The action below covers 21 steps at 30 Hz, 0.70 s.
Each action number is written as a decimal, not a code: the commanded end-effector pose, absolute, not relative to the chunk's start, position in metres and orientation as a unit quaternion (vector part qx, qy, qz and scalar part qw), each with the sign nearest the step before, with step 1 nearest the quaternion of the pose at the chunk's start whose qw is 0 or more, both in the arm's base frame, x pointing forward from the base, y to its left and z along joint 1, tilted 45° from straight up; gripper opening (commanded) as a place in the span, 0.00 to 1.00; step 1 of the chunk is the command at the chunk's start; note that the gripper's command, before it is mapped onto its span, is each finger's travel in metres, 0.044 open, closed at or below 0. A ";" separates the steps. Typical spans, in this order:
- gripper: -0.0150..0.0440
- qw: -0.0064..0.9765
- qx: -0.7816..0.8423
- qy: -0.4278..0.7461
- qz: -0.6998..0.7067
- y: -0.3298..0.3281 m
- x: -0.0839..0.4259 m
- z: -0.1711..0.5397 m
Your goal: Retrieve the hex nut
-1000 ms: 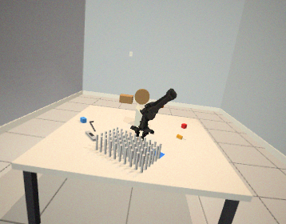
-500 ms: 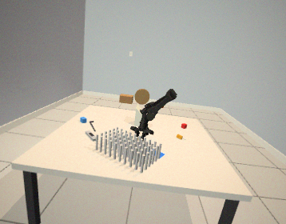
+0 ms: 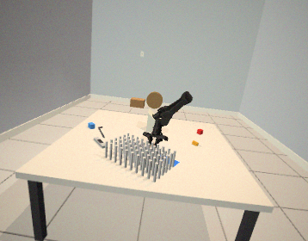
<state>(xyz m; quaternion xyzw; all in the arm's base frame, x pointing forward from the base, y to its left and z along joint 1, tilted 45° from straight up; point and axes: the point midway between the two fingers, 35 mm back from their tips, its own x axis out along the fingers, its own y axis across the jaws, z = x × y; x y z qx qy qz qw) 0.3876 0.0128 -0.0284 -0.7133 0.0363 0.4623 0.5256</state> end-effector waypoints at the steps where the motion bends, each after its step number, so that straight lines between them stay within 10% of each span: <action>1: 0.25 0.526 -0.712 0.039 0.463 0.014 0.384 -0.028; 21: 0.25 0.526 -0.712 0.039 0.463 0.020 0.373 -0.023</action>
